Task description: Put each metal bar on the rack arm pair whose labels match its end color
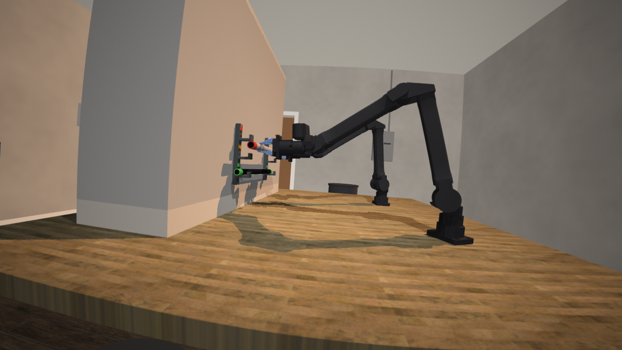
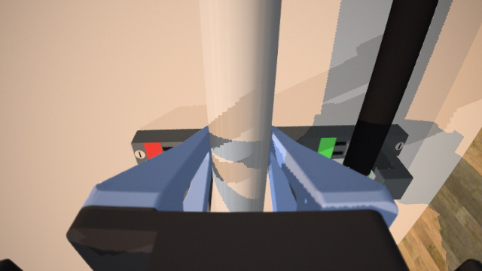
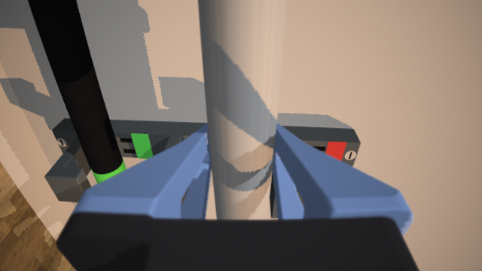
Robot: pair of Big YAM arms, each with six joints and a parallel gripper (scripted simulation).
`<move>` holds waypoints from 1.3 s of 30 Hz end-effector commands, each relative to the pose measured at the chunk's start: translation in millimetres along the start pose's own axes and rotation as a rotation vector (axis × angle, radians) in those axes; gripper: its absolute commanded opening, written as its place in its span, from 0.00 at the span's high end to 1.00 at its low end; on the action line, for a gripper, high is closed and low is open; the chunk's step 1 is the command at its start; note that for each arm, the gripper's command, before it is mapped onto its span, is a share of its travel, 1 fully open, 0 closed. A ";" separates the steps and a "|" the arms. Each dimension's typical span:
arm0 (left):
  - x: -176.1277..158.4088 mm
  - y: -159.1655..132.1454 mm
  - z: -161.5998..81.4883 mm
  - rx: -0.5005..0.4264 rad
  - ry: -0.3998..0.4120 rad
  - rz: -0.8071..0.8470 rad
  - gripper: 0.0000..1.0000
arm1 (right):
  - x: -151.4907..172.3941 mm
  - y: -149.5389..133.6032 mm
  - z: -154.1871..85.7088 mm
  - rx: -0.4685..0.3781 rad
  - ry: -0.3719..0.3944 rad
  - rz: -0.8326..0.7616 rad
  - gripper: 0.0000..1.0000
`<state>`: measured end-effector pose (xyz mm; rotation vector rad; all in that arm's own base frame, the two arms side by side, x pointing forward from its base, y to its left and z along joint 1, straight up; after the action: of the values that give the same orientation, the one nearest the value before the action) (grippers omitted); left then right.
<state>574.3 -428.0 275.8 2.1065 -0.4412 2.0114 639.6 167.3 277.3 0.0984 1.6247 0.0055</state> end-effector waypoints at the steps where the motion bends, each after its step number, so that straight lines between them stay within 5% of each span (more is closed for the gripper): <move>1: 46.4 -4.6 -5.8 0.010 0.090 -0.030 1.00 | -40.5 -5.3 -4.5 0.011 -0.088 0.036 1.00; 39: 42.7 -5.5 -17.1 0.010 0.090 -0.030 1.00 | -33.0 -4.5 -21.6 0.011 -0.088 0.036 1.00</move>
<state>562.6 -425.1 270.0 2.1028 -0.4462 2.0091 624.1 167.0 271.3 0.1021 1.6196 0.0010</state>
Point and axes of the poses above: on each arm, the point where the finger pads meet when closed, its own z axis out along the fingers, its own x axis across the jaws, y = z × x, the point moved 3 cm from there along -z, back along the fingers, and after that the axes turned 4 degrees about z, right-handed, at the moved point
